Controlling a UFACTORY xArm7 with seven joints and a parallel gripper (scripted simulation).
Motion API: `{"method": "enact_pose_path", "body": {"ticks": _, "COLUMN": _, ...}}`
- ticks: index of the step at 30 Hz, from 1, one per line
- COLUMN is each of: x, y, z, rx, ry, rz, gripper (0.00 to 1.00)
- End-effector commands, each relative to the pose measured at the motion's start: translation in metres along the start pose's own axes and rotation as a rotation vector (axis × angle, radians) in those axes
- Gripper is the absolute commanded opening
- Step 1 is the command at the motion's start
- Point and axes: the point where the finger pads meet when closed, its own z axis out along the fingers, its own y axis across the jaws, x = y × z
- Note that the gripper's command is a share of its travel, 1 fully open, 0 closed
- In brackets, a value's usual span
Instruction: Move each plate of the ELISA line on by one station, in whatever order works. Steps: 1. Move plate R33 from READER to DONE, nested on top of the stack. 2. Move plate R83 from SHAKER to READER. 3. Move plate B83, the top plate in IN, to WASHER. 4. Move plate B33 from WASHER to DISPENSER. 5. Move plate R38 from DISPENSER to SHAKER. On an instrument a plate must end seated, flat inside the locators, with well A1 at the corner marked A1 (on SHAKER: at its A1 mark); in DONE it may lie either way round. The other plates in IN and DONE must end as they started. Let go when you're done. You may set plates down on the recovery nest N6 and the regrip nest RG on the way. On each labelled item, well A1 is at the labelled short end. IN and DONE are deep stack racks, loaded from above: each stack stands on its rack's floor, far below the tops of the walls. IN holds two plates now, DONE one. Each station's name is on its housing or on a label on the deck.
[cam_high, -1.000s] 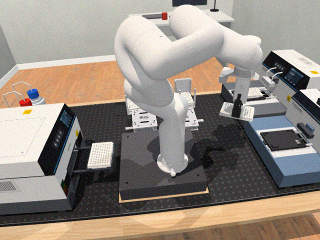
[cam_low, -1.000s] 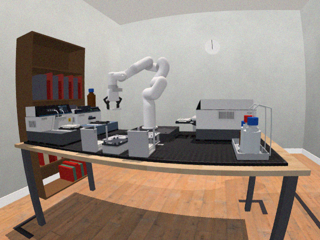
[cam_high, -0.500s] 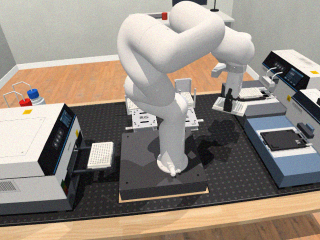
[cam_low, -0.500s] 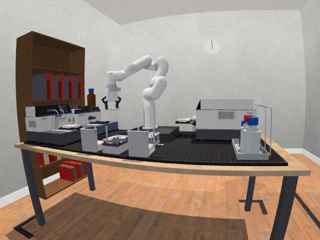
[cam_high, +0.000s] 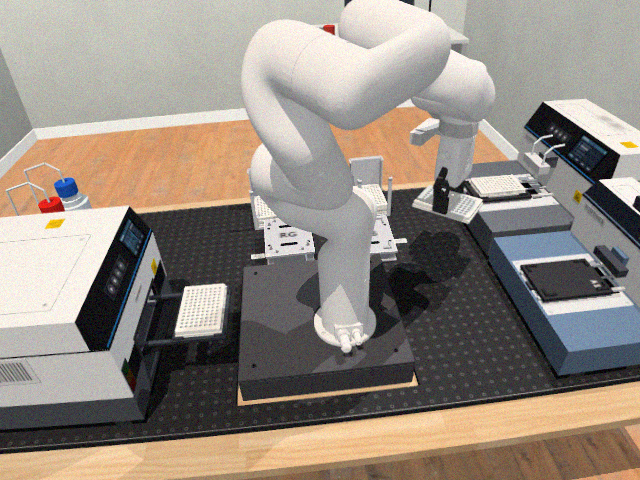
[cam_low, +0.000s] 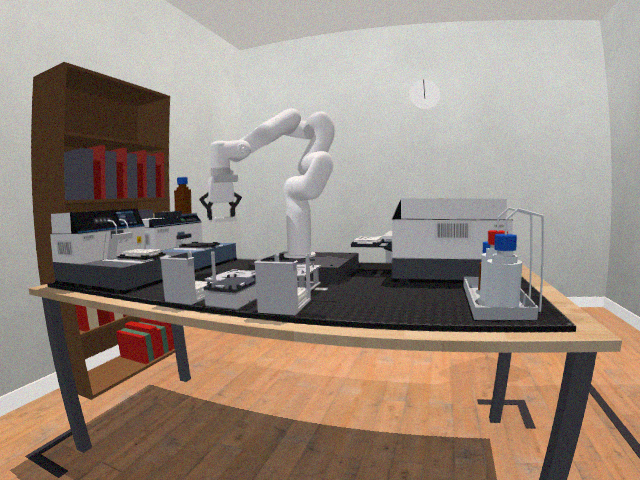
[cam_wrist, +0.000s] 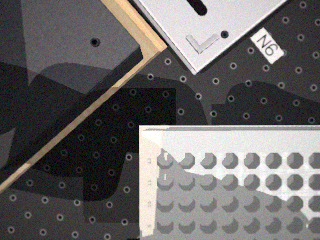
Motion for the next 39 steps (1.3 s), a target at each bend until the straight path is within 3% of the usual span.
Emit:
{"method": "enact_pose_path", "body": {"ticks": 1, "x": 0.011, "y": 0.008, "z": -0.001, "rx": -0.003, "ry": -0.003, "rz": 0.009, "gripper": 0.00}}
{"method": "enact_pose_path", "body": {"ticks": 39, "x": 0.115, "y": 0.036, "z": -0.001, "rx": -0.003, "ry": -0.001, "rz": 0.247, "gripper": 0.00}}
